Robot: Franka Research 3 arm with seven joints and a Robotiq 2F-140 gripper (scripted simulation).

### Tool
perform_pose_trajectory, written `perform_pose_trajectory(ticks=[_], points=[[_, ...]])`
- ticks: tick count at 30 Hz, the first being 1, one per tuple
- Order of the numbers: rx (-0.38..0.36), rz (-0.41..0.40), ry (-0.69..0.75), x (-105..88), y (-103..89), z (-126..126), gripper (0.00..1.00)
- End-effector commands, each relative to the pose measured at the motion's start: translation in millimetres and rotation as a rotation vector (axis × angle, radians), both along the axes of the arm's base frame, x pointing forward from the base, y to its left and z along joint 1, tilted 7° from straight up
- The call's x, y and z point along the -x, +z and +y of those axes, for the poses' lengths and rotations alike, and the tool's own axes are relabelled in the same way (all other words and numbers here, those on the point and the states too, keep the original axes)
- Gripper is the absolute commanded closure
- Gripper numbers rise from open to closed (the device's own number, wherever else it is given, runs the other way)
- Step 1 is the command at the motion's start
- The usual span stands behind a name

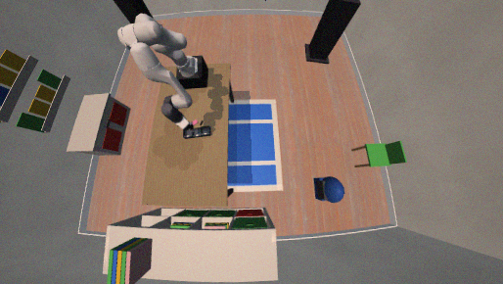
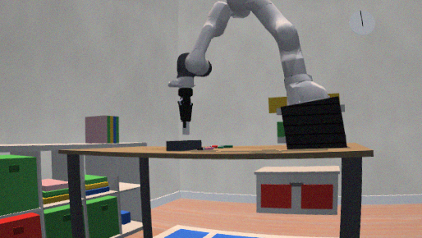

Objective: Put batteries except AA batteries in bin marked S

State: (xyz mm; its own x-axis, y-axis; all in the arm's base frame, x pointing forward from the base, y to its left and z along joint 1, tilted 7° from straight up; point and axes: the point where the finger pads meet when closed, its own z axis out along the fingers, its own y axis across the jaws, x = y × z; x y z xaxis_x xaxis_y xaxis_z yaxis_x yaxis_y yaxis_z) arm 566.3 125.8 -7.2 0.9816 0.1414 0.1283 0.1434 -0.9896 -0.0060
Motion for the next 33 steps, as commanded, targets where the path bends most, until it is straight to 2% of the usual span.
perform_pose_trajectory(ticks=[1,9,33], points=[[0.0,0.0,-0.051,1.1,0.1,8.6,0.95],[0.0,0.0,-0.051,1.1,0.1,8.6,0.95],[0.0,0.0,-0.051,-6.3,-58.1,9.7,0.95]])
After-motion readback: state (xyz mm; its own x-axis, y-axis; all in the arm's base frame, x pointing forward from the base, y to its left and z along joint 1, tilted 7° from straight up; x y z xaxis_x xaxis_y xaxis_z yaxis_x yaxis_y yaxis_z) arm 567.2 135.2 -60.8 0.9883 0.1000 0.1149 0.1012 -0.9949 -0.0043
